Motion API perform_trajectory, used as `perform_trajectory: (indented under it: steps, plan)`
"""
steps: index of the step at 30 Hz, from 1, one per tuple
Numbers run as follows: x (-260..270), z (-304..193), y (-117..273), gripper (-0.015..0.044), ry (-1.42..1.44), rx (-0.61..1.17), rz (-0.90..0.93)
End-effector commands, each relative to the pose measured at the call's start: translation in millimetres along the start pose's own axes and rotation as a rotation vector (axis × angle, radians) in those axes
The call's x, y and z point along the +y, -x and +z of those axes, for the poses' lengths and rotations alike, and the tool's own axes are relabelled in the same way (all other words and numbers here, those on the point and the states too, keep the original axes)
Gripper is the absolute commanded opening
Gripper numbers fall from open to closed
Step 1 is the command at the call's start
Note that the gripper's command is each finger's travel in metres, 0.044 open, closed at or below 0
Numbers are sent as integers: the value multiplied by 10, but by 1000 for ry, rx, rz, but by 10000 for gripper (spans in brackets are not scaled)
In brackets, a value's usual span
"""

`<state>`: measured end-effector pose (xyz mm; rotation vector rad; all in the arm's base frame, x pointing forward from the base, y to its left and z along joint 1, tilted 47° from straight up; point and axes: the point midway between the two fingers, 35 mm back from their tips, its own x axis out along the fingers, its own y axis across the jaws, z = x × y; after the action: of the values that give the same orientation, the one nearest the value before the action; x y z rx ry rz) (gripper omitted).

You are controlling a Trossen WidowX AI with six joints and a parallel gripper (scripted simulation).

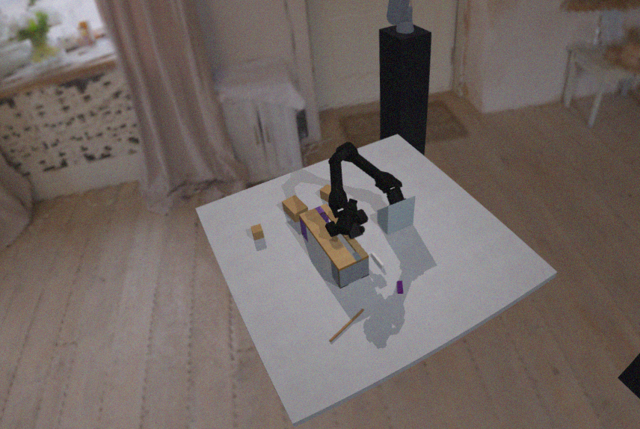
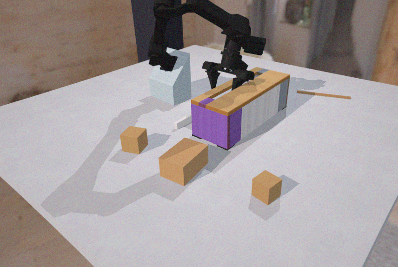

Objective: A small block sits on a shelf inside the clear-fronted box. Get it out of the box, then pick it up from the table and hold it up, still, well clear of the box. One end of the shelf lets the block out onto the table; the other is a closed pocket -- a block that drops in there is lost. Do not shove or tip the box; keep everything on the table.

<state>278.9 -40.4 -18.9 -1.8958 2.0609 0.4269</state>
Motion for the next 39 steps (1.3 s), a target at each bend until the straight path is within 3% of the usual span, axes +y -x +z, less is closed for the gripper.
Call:
perform_trajectory:
  steps: [1, 39]
  plan:
    - [3, 35, 10, 400, -1, -1, 3]
    - [3, -154, -57, 400, 0, 0, 3]
